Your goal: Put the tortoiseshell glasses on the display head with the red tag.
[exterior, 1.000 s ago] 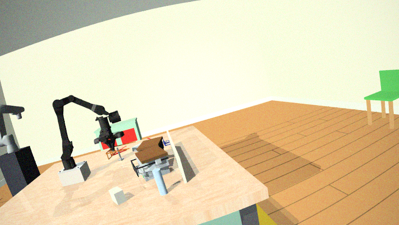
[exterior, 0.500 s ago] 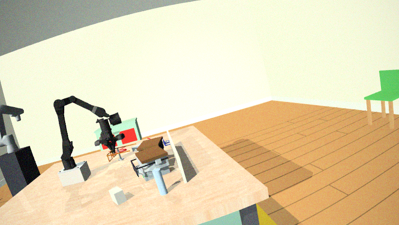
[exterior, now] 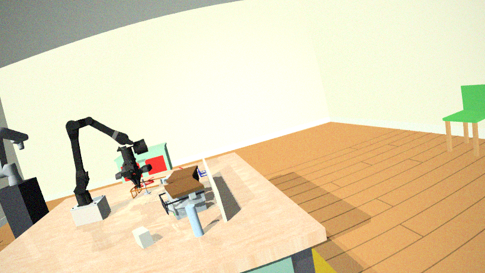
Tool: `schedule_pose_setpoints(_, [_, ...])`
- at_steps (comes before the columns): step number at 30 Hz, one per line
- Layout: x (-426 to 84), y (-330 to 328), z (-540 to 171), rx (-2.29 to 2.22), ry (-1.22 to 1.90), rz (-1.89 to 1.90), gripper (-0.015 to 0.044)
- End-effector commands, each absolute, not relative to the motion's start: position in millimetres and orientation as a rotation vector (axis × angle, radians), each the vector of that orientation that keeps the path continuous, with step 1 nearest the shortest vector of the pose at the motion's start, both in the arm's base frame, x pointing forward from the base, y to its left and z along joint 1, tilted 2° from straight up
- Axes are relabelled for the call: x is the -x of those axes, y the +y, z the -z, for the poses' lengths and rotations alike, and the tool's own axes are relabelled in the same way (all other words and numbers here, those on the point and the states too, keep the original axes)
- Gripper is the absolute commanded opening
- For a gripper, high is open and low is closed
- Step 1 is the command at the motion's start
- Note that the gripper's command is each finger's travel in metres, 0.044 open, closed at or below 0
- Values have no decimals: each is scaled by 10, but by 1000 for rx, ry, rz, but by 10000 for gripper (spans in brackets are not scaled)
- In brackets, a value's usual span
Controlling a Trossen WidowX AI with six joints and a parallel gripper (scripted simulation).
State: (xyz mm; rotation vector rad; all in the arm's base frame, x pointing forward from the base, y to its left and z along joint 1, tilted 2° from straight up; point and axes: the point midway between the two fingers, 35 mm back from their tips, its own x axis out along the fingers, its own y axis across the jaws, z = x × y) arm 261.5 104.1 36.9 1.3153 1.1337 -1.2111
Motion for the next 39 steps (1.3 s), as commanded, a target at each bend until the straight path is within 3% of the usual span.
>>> schedule_pose_setpoints(1, [-2603,1023,-343,-1312,1137,1213,0])
schedule_pose_setpoints(39, [-3051,979,-366,-1317,1137,1208,0])
